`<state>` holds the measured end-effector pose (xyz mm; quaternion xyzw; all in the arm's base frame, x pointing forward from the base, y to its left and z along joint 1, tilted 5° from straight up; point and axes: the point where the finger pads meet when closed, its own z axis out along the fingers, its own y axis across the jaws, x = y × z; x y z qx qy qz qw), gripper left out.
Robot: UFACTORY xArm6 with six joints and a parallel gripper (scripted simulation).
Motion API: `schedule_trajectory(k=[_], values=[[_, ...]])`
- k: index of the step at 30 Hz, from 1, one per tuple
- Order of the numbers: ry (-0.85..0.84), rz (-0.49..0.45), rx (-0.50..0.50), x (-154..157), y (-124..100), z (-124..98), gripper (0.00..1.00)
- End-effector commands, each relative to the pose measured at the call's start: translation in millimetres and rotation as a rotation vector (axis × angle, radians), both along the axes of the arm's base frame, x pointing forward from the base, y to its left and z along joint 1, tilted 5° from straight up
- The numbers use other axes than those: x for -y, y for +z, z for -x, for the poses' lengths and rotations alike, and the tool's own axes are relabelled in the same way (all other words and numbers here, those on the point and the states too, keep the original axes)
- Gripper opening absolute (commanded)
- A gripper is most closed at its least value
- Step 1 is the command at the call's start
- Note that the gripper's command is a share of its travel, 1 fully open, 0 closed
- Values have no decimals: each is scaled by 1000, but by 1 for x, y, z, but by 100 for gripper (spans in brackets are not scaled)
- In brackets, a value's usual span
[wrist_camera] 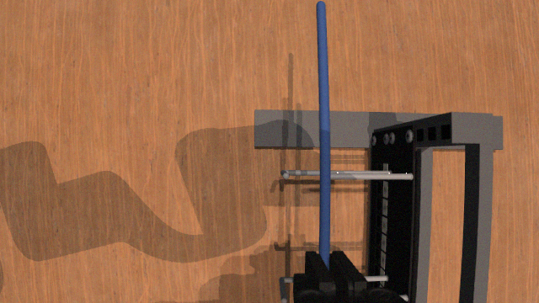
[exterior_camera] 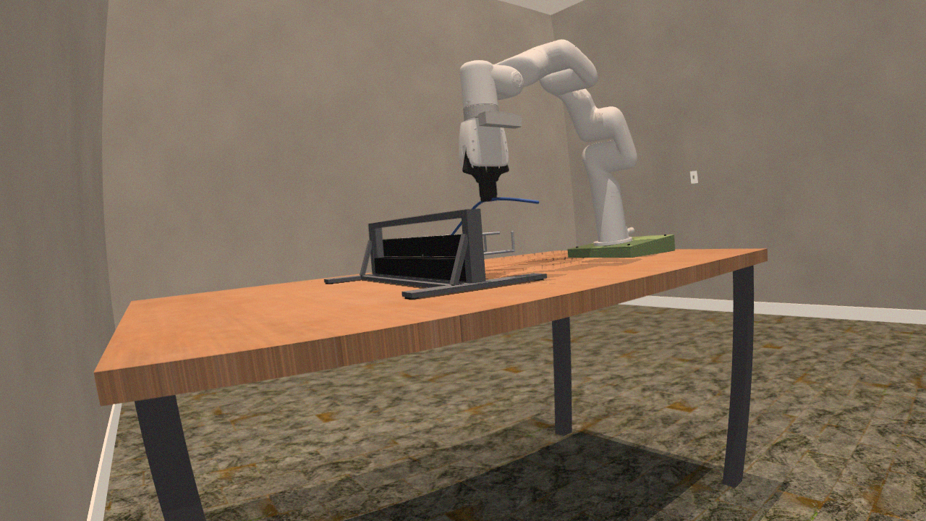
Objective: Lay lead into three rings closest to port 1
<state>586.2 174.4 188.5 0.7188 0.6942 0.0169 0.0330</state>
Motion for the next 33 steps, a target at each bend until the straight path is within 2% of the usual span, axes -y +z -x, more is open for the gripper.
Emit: schedule_trajectory(k=[1,20,33], values=[[0,-2,5,0,1,-1,0],[0,-2,5,0,-14,-2,0],[0,-2,5,1,-37,-4,0]])
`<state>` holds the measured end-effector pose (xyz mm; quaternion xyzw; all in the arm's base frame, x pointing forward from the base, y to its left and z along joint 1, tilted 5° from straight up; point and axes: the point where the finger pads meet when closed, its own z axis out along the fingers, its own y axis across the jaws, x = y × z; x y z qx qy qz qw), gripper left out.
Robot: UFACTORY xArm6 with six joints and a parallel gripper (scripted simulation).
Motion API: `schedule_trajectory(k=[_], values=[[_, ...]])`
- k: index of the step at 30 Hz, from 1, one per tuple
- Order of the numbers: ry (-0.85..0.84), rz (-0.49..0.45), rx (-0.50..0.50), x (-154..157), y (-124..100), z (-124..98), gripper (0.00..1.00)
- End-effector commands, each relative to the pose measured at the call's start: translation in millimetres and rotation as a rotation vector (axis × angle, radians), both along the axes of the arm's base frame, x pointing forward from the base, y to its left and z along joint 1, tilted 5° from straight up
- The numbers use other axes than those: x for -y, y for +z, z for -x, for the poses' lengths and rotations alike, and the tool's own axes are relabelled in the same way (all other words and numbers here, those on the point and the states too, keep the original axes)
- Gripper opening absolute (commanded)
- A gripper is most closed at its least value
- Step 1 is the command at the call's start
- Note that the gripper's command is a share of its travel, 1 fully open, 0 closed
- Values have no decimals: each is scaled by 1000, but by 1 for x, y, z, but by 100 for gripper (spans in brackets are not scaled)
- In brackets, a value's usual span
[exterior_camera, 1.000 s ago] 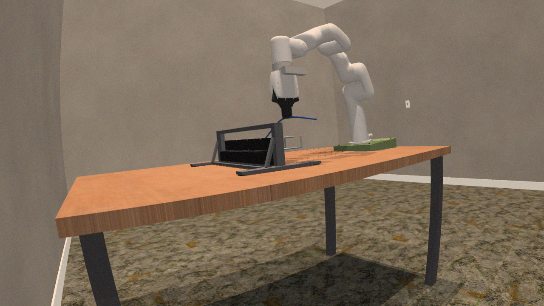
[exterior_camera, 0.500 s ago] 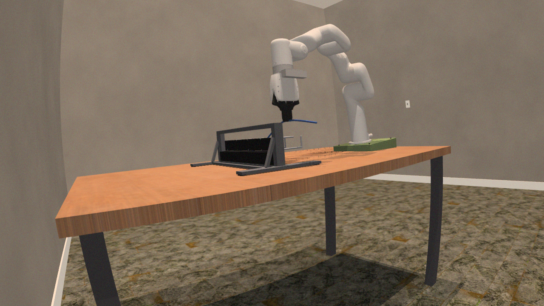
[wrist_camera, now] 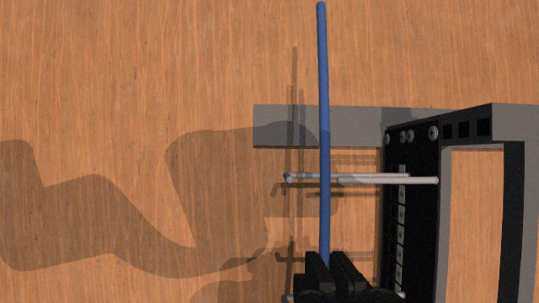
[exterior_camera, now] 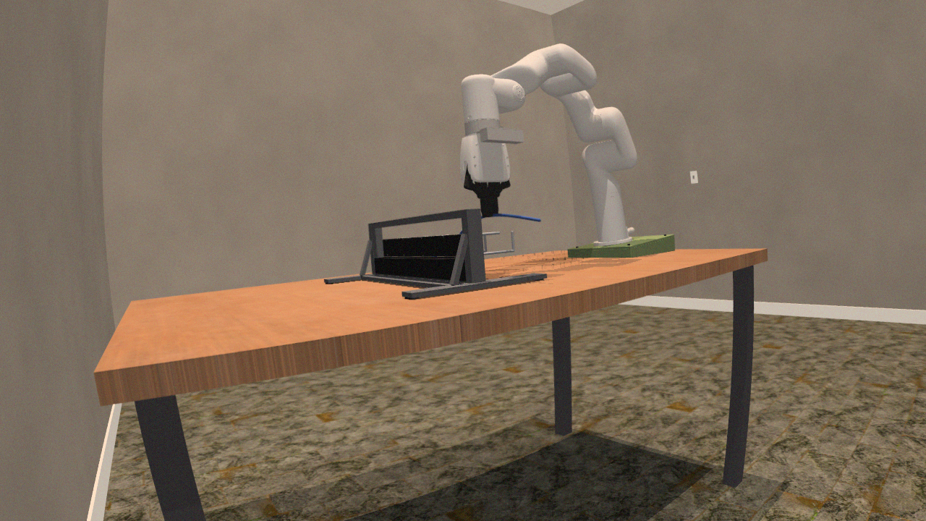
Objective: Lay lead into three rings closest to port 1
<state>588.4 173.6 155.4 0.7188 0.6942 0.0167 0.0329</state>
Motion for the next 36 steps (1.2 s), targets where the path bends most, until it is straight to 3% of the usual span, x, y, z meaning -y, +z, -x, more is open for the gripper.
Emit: schedule_trajectory(k=[1,36], values=[[0,-2,5,0,-6,-2,0],[0,-2,5,1,-57,-6,0]])
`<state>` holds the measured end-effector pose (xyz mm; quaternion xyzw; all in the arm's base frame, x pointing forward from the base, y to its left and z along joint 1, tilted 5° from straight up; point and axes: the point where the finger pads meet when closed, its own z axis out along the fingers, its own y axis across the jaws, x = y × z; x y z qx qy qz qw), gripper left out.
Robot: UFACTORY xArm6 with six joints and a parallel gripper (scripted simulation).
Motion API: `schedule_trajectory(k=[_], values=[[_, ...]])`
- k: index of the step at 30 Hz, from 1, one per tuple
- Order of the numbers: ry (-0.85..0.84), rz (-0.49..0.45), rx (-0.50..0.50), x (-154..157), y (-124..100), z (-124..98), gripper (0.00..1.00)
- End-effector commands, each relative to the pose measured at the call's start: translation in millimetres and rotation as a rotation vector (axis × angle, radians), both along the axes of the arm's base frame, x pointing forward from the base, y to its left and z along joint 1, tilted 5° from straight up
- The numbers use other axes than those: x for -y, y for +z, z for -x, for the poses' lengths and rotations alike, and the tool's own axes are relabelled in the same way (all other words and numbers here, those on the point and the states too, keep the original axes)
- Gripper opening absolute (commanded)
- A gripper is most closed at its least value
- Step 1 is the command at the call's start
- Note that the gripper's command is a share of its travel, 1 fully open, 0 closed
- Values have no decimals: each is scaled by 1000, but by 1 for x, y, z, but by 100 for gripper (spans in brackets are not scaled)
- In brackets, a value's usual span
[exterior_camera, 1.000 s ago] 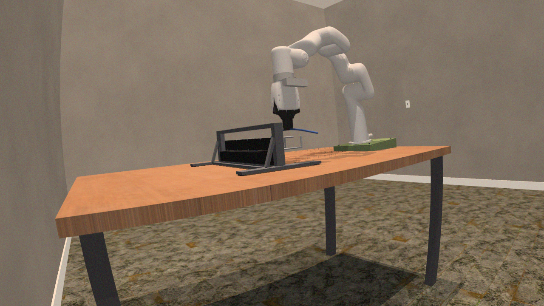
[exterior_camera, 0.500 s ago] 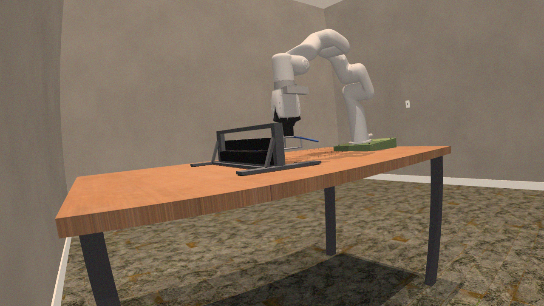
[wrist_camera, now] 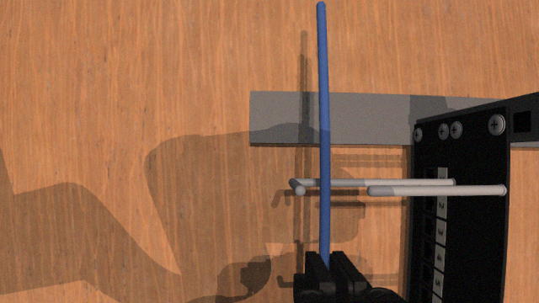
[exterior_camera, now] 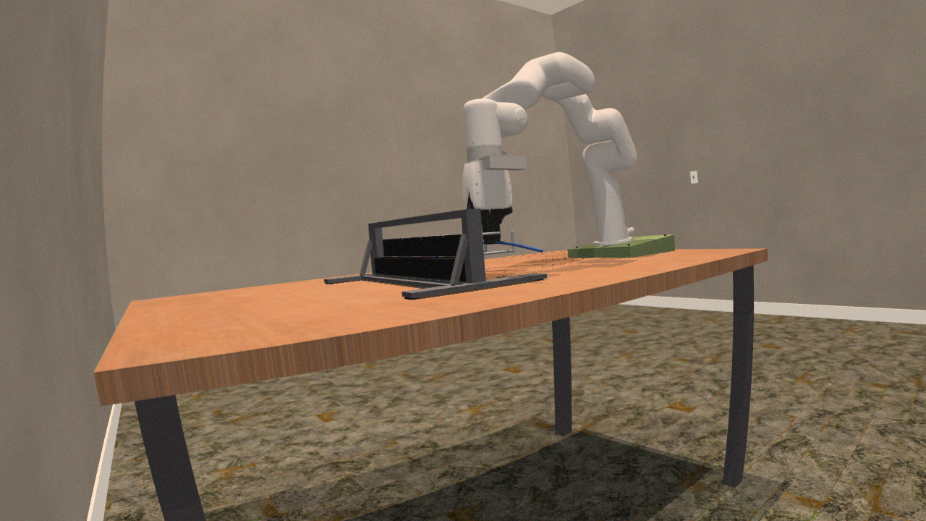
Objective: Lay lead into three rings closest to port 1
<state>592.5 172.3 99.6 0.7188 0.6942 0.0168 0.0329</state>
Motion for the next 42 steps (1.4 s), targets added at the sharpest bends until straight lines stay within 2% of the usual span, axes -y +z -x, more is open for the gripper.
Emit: schedule_trajectory(k=[1,26,42], values=[[0,-2,5,0,-1,-2,0],[0,-2,5,0,-5,-3,0],[0,-2,5,0,-4,-19,0]])
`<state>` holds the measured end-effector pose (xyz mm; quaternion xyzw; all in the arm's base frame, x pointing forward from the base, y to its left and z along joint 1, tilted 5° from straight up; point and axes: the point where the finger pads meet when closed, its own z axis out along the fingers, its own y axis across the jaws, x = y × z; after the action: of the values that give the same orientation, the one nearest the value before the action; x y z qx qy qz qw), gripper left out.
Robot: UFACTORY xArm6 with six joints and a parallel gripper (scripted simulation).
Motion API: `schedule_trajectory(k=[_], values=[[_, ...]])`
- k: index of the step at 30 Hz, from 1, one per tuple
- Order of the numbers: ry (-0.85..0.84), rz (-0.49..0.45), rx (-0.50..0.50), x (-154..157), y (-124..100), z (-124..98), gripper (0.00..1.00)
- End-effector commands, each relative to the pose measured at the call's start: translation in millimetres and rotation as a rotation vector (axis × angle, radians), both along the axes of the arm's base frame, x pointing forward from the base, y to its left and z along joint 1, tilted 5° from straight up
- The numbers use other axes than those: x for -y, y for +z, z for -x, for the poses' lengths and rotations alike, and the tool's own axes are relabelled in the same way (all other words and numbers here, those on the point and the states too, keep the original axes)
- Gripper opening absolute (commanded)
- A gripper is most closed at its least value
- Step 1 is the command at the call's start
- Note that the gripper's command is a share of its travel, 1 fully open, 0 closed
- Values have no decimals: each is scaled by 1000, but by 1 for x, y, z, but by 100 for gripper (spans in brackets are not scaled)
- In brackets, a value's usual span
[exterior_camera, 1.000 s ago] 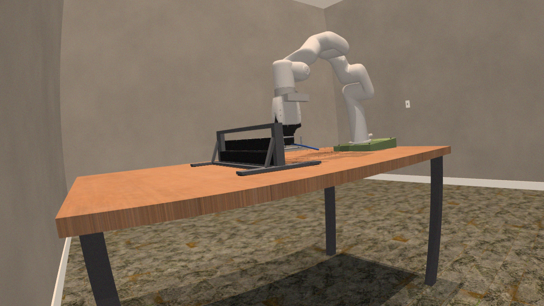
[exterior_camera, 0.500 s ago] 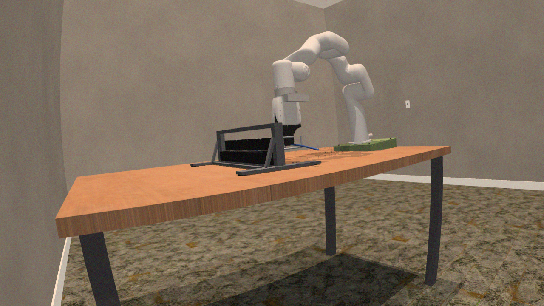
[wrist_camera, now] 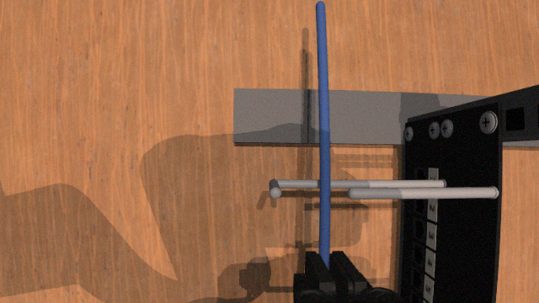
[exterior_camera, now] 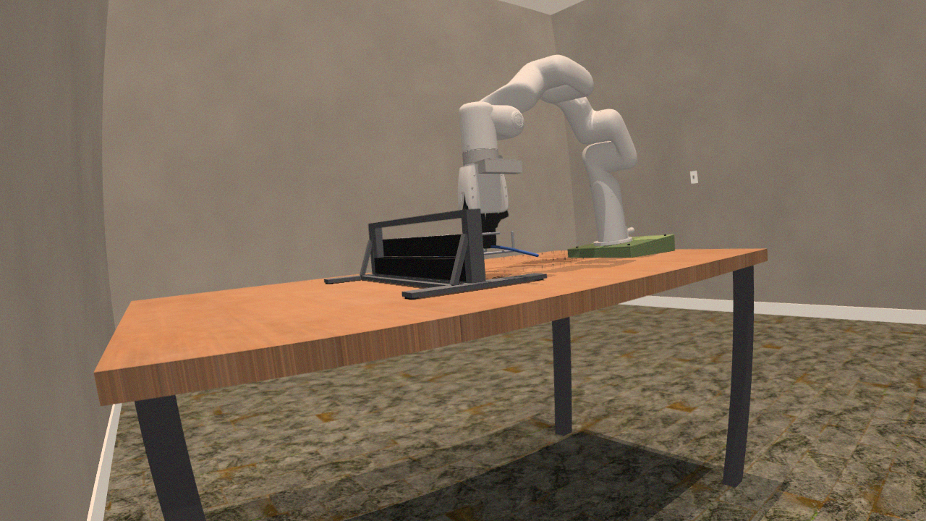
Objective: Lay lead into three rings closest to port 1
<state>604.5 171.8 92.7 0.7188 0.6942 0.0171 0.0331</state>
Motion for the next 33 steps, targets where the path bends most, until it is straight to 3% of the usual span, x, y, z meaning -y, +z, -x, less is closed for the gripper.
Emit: schedule_trajectory(k=[1,18,33], values=[[0,-1,5,0,3,-8,0],[0,-1,5,0,5,-28,0],[0,-1,5,0,5,-30,0]])
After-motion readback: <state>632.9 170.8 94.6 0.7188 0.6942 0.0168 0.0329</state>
